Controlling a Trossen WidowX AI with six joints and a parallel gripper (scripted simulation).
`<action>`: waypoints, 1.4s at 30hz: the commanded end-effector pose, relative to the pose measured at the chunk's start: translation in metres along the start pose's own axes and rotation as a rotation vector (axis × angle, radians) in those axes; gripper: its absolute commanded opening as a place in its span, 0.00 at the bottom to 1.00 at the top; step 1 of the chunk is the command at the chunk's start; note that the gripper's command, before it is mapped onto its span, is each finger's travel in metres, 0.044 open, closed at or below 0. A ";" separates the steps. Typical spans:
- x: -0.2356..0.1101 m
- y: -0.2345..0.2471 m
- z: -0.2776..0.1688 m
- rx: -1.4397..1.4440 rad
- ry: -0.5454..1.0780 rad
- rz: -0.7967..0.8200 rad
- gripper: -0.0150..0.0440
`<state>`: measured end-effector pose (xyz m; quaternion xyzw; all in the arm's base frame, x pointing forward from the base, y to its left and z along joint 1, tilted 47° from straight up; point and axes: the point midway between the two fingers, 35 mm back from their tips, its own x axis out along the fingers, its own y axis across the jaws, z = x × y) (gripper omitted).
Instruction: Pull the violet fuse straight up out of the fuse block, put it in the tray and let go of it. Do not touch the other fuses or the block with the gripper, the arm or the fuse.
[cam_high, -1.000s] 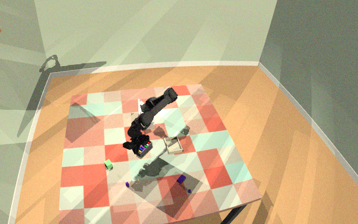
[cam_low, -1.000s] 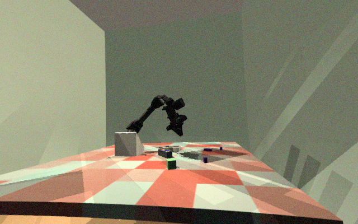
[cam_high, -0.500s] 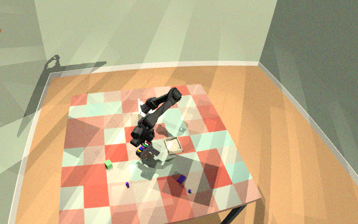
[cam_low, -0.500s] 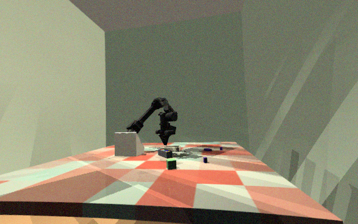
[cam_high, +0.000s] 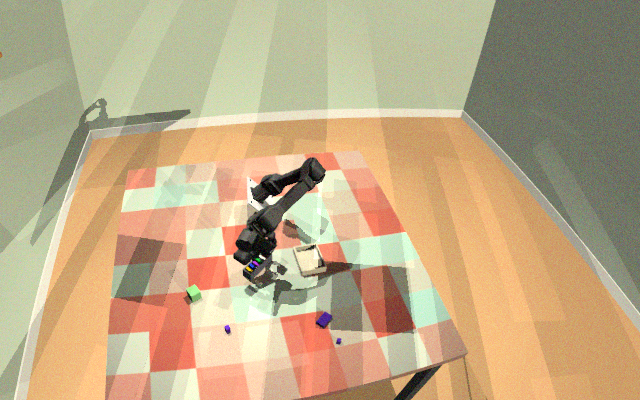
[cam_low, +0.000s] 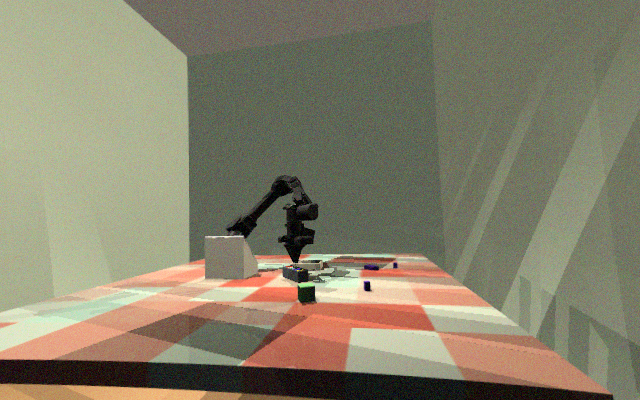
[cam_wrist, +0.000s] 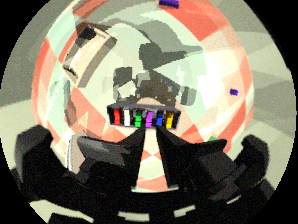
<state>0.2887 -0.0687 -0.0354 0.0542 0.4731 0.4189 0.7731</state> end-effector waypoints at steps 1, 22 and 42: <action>0.005 0.001 0.000 0.005 -0.003 0.005 0.38; 0.018 0.002 0.002 0.005 -0.004 0.006 0.38; 0.028 0.002 0.002 0.005 -0.004 0.006 0.38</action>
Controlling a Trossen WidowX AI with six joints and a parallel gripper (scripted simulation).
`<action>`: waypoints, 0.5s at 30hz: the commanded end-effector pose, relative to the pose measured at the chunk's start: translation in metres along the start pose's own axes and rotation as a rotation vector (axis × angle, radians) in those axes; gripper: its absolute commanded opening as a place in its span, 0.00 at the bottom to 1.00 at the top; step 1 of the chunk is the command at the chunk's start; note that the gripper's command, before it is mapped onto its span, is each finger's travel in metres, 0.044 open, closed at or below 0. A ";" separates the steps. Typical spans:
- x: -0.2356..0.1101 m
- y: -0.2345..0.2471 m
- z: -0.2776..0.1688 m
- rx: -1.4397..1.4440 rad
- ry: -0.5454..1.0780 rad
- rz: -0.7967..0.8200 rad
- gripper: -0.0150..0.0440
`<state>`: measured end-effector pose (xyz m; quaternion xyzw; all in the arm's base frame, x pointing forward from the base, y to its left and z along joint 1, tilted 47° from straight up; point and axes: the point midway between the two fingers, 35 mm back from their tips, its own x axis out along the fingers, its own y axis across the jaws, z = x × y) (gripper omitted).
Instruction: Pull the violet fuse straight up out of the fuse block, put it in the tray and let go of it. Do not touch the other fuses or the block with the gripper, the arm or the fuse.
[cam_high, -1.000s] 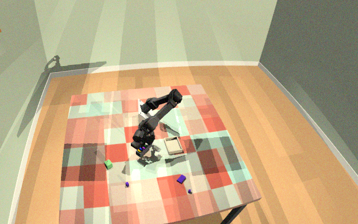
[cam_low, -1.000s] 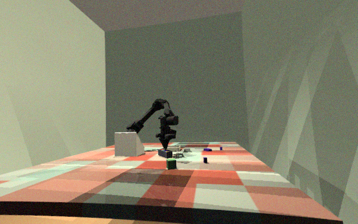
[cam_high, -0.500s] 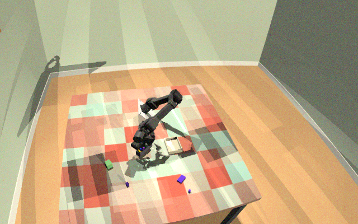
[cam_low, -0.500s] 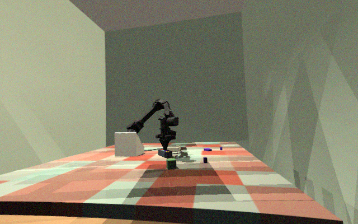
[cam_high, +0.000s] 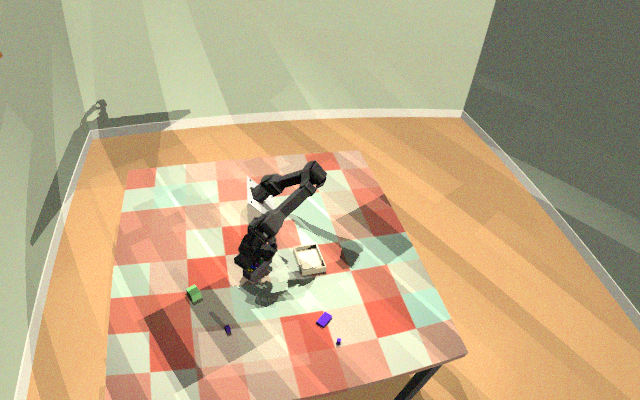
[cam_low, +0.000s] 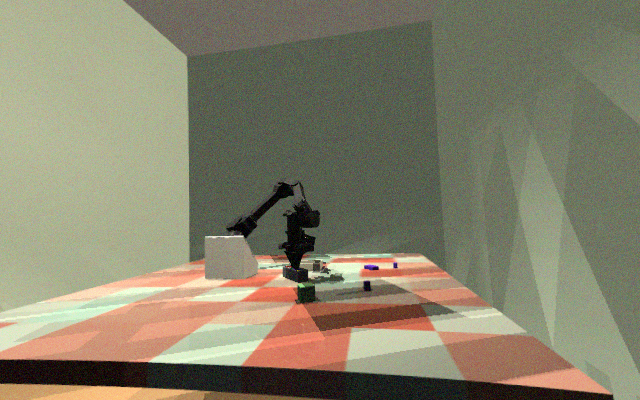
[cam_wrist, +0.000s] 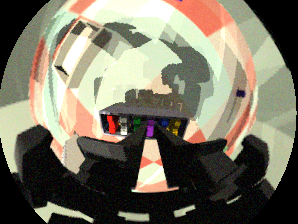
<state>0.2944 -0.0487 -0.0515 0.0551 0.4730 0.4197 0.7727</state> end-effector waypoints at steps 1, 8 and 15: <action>0.002 0.001 0.000 0.005 -0.004 0.004 0.38; 0.001 0.000 0.000 0.000 0.001 0.001 0.31; 0.001 0.000 0.000 0.000 0.001 0.001 0.25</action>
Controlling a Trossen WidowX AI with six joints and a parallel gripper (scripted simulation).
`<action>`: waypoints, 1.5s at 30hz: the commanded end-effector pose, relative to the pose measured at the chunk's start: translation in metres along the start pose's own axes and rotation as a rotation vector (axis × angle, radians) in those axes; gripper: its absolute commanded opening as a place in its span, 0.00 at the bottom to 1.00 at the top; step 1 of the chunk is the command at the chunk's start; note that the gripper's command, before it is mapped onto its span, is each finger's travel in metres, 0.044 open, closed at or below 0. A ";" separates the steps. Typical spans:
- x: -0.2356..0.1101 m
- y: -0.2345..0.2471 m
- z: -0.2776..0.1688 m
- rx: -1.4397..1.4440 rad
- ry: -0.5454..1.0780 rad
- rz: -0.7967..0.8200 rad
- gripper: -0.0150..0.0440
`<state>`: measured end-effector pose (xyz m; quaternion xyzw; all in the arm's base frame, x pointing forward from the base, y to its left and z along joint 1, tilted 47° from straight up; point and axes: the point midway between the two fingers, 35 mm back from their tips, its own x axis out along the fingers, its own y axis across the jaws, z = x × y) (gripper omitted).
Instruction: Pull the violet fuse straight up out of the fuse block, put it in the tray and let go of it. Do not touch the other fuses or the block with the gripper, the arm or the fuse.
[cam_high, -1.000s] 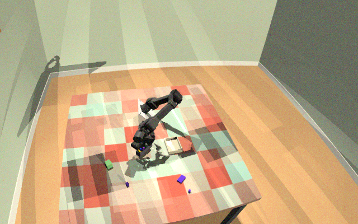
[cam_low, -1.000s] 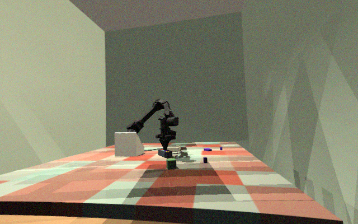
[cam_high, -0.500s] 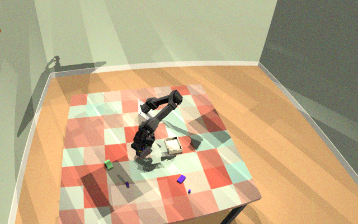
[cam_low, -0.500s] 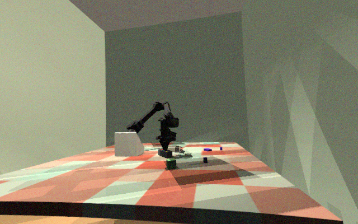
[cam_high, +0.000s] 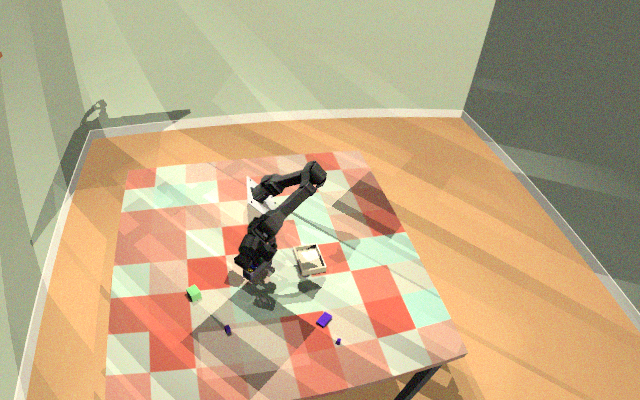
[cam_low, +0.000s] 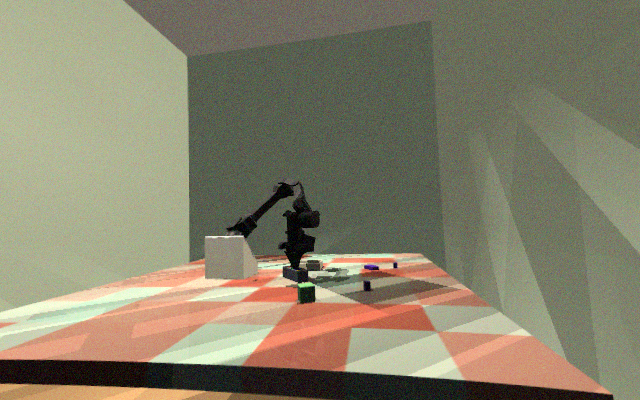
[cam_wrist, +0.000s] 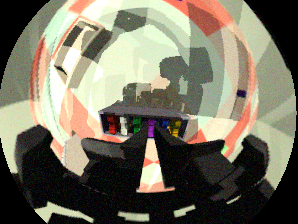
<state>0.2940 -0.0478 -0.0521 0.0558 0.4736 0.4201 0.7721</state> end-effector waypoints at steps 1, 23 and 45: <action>0.000 0.000 0.000 -0.001 0.000 0.000 0.25; -0.010 -0.001 0.000 0.000 0.000 -0.001 0.25; -0.021 -0.001 0.000 0.002 -0.001 0.000 0.25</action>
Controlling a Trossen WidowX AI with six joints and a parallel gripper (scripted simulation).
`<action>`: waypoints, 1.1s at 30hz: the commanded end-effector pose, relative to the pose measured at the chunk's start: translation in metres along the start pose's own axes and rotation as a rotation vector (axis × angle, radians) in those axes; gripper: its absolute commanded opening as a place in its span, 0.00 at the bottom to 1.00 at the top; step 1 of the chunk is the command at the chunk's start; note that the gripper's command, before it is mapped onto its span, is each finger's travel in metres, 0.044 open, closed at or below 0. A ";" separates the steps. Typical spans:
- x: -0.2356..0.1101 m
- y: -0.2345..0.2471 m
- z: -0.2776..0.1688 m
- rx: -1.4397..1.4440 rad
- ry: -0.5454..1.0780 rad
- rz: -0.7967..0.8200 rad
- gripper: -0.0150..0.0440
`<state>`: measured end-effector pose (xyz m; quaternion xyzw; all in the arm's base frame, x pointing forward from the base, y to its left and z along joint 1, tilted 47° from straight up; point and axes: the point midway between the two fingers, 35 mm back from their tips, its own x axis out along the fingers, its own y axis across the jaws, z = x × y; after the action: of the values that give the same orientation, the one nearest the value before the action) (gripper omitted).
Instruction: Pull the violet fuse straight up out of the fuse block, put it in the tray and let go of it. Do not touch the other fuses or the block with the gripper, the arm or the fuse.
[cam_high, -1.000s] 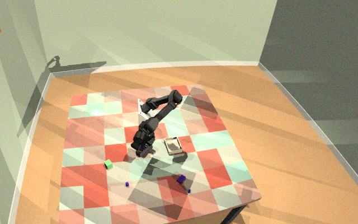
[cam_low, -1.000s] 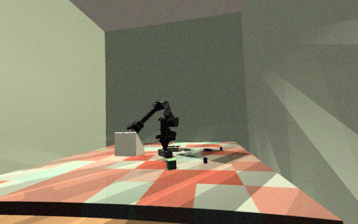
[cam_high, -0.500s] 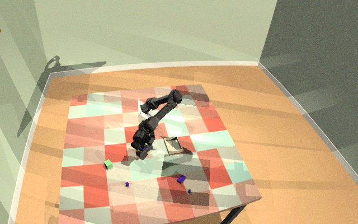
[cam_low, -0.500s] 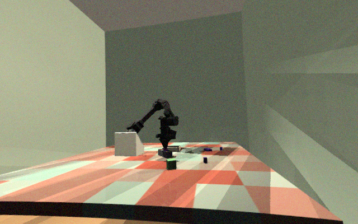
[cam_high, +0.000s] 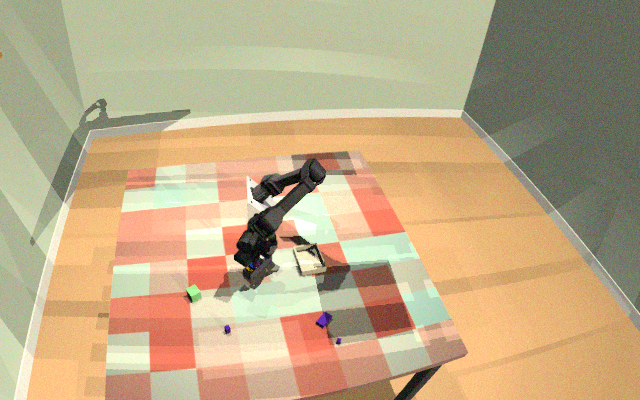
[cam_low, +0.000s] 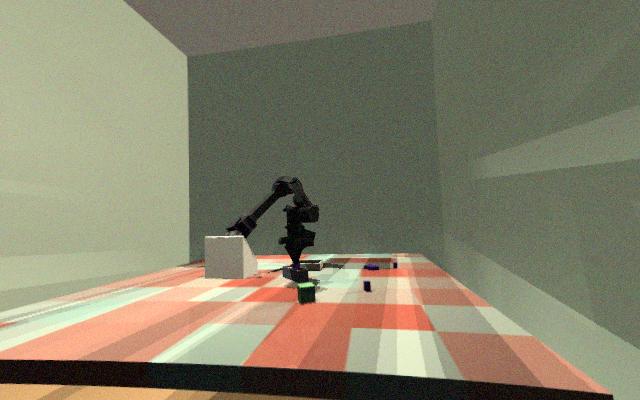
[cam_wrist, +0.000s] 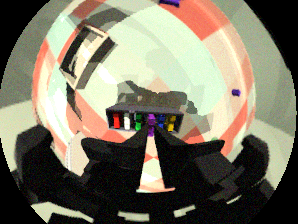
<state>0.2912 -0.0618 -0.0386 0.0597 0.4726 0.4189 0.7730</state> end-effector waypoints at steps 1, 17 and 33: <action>-0.002 0.000 0.000 -0.005 0.005 -0.002 0.25; -0.010 0.000 0.000 -0.004 0.004 -0.001 0.25; -0.018 0.000 0.000 -0.003 0.003 -0.001 0.25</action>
<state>0.2877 -0.0730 -0.0273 0.0610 0.4722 0.4187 0.7733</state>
